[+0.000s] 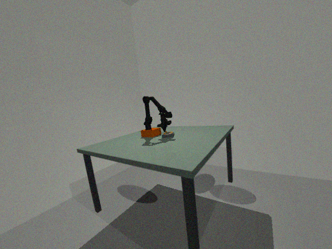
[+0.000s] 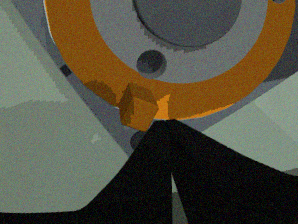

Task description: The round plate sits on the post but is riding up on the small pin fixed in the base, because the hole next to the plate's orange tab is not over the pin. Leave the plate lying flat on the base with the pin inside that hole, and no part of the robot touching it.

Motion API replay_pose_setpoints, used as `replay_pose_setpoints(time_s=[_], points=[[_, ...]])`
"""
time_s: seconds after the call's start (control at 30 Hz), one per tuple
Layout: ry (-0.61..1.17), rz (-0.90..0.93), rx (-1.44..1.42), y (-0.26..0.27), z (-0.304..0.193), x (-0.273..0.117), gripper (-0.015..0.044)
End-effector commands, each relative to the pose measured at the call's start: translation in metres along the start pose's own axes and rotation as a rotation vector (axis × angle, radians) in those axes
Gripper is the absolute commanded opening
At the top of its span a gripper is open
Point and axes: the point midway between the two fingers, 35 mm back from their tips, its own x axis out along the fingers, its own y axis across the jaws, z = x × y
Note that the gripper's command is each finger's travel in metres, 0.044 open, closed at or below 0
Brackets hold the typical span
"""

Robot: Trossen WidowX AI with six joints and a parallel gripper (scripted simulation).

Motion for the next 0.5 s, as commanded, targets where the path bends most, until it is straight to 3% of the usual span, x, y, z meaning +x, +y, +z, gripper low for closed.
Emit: replay_pose_setpoints(time_s=[0.0,0.47], points=[[-0.003,0.006,0.001,0.006,0.003,0.0,0.0],[-0.003,0.007,0.001,0.02,0.011,-0.002,0.0]])
